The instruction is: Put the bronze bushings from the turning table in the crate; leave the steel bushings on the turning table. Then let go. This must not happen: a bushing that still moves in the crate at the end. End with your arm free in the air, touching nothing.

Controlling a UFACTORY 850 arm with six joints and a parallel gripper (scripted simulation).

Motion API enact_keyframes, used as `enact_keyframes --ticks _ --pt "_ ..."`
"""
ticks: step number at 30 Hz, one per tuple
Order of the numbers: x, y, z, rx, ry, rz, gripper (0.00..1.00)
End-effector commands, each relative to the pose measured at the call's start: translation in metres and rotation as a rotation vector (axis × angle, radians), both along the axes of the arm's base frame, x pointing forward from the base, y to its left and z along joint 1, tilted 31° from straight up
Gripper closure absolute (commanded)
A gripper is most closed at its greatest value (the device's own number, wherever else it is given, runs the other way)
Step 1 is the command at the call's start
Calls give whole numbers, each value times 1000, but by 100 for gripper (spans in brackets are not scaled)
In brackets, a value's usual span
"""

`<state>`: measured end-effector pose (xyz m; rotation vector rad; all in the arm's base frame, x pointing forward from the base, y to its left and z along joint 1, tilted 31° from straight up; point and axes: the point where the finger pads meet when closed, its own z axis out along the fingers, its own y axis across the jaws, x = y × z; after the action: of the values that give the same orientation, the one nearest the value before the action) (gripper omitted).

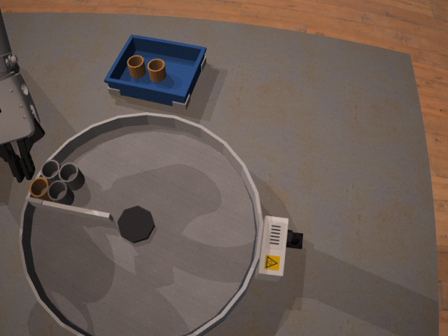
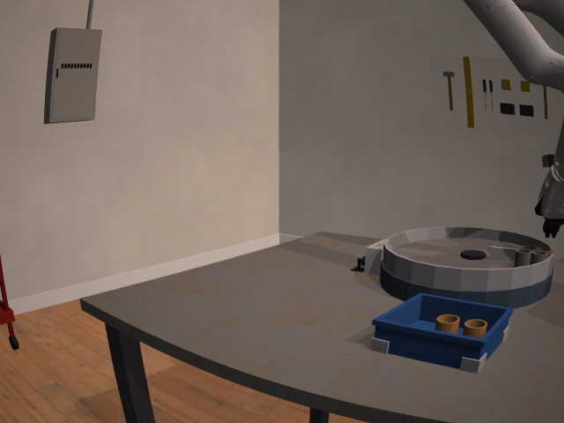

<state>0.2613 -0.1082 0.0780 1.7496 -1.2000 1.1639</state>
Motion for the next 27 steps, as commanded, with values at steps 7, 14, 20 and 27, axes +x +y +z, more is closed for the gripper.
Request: enact_keyframes --ticks 7,14,20,27 --pt "-5 -12 7 -16 -39 -22 90" --pt "-5 -12 7 -16 -39 -22 90" --pt "-5 -12 7 -16 -39 -22 90" --pt "-2 -23 -12 -16 -39 -22 90"
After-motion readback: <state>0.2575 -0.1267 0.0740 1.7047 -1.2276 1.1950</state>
